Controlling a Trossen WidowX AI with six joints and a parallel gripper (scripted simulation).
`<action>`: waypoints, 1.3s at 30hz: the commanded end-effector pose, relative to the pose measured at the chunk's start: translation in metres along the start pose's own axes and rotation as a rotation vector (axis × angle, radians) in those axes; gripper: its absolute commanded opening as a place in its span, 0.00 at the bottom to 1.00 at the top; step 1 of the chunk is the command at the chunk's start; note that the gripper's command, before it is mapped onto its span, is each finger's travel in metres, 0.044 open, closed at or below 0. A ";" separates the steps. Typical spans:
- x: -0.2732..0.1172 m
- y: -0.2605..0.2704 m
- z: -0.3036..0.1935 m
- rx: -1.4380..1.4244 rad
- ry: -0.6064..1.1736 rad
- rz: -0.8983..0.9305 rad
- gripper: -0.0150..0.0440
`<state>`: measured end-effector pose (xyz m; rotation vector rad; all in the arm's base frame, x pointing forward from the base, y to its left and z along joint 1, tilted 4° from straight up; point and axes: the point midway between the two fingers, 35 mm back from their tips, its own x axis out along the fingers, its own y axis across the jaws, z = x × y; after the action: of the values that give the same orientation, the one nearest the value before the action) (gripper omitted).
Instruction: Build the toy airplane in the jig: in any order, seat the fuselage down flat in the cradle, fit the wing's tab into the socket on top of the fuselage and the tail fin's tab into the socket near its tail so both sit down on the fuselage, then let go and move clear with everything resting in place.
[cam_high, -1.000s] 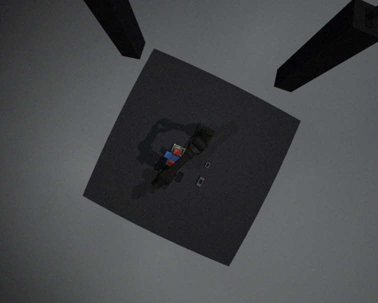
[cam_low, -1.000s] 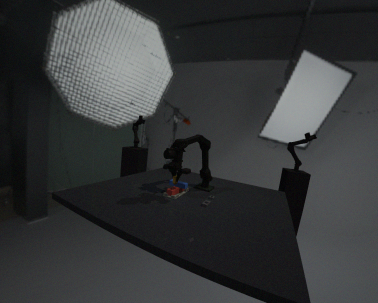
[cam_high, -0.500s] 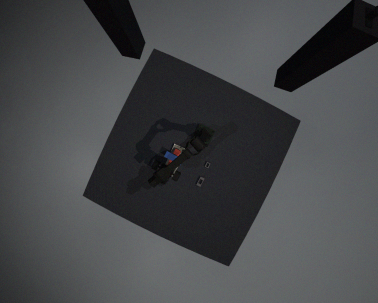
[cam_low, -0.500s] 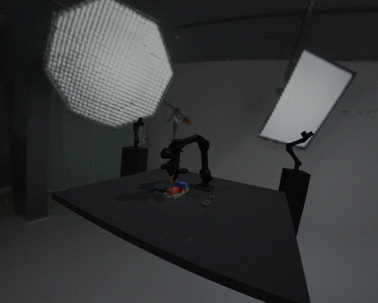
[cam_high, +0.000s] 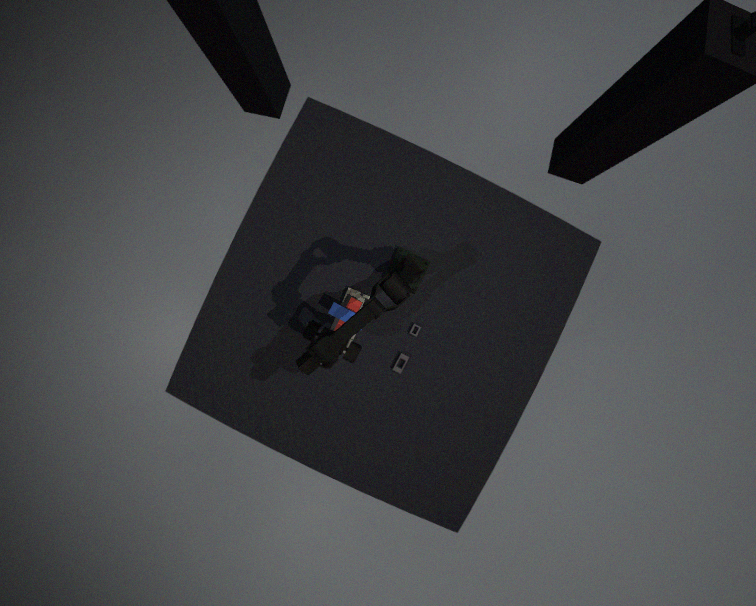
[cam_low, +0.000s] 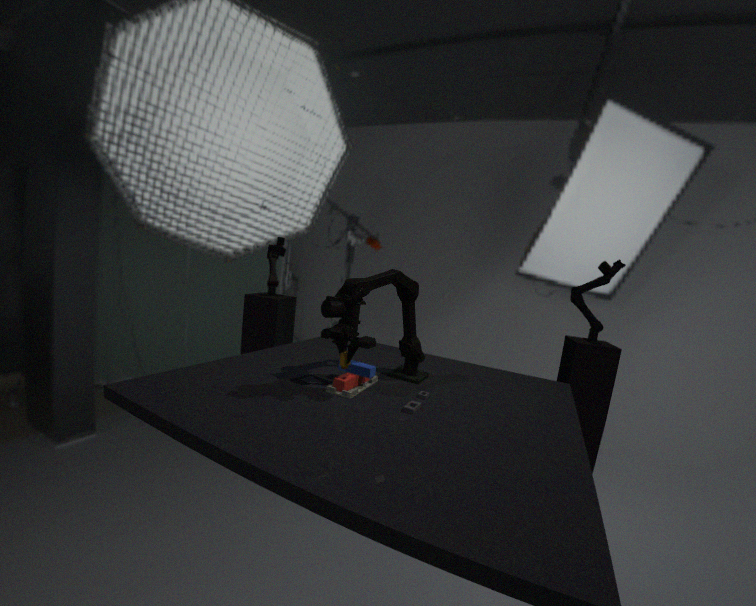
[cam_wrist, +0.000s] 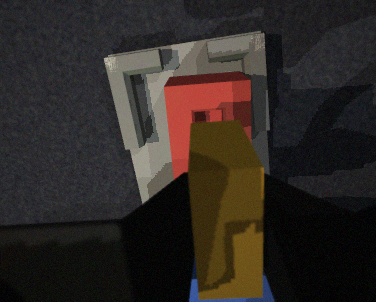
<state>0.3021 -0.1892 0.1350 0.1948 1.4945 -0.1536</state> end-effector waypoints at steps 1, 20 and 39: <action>0.005 0.001 0.001 -0.004 -0.001 0.004 0.36; 0.035 0.001 0.001 -0.004 -0.001 0.005 0.36; 0.037 0.000 0.000 -0.006 0.000 0.001 0.34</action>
<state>0.3049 -0.1883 0.0979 0.1902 1.4952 -0.1484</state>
